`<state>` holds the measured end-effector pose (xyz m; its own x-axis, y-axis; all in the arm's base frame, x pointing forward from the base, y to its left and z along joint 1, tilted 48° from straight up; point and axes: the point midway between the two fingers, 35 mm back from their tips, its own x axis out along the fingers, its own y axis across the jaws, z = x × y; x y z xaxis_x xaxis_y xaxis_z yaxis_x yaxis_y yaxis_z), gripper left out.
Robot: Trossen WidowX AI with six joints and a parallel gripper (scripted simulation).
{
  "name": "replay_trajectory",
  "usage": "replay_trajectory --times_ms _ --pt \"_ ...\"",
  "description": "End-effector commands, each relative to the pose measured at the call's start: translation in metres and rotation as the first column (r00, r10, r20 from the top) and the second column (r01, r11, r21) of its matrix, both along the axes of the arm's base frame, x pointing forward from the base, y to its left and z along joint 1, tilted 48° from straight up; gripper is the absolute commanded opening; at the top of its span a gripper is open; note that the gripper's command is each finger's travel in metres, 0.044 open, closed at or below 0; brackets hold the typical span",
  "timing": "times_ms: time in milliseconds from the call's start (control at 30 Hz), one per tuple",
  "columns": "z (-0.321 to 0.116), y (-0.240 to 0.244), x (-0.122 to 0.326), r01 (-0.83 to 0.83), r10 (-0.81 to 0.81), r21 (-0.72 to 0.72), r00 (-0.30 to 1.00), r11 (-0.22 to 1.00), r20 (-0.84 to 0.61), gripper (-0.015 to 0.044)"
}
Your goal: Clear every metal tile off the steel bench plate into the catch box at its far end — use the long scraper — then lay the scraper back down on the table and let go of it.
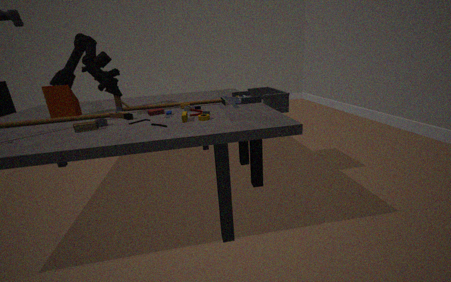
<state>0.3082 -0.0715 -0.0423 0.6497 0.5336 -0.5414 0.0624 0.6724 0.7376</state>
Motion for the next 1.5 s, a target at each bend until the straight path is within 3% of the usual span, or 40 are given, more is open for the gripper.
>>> replay_trajectory --times_ms 0,567,1467 --pt "0.002 -0.001 -0.007 0.003 -0.003 -0.005 1.0 1.0 0.009 0.0" --pt "0.002 0.007 -0.048 0.008 -0.008 0.002 1.0 1.0 0.01 0.0" --pt "0.006 0.006 -0.031 0.008 -0.008 -0.002 1.0 1.0 0.002 0.0"
